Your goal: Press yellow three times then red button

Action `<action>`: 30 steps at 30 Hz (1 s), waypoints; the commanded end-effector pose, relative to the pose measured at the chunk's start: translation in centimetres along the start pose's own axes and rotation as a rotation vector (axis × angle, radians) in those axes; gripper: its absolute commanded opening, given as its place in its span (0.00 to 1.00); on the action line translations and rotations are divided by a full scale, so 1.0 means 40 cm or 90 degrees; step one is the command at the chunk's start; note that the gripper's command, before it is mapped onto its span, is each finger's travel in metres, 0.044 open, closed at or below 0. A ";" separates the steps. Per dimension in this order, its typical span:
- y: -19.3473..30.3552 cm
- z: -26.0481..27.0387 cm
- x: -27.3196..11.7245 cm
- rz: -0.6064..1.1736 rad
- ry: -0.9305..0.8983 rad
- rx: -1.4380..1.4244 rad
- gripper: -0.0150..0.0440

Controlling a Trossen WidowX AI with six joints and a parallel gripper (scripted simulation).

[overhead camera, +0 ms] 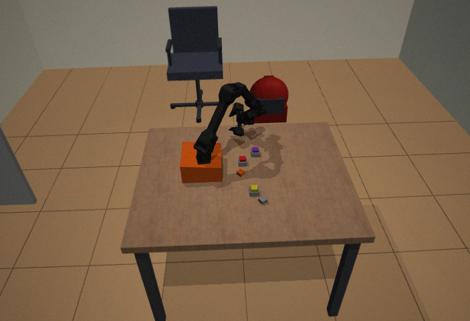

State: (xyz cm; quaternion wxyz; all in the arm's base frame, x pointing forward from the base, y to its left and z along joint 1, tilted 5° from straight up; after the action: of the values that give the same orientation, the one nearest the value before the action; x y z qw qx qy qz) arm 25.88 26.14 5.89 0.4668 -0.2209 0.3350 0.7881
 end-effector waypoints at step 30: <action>0.533 -0.662 -0.741 -0.351 0.479 0.101 0.93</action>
State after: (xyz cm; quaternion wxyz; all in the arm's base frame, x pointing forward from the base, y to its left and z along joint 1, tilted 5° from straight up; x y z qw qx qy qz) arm 25.69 -14.60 13.28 0.5470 -0.5218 0.4285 0.4948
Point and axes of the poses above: the point midway between the two fingers, 35 mm back from their tips, its own x axis out along the fingers, its own z axis across the jaws, y = z × x, the point moved 6 cm from there along -x, back along the fingers, and after that the axes turned 12 degrees about -x, right-handed, at the moved point
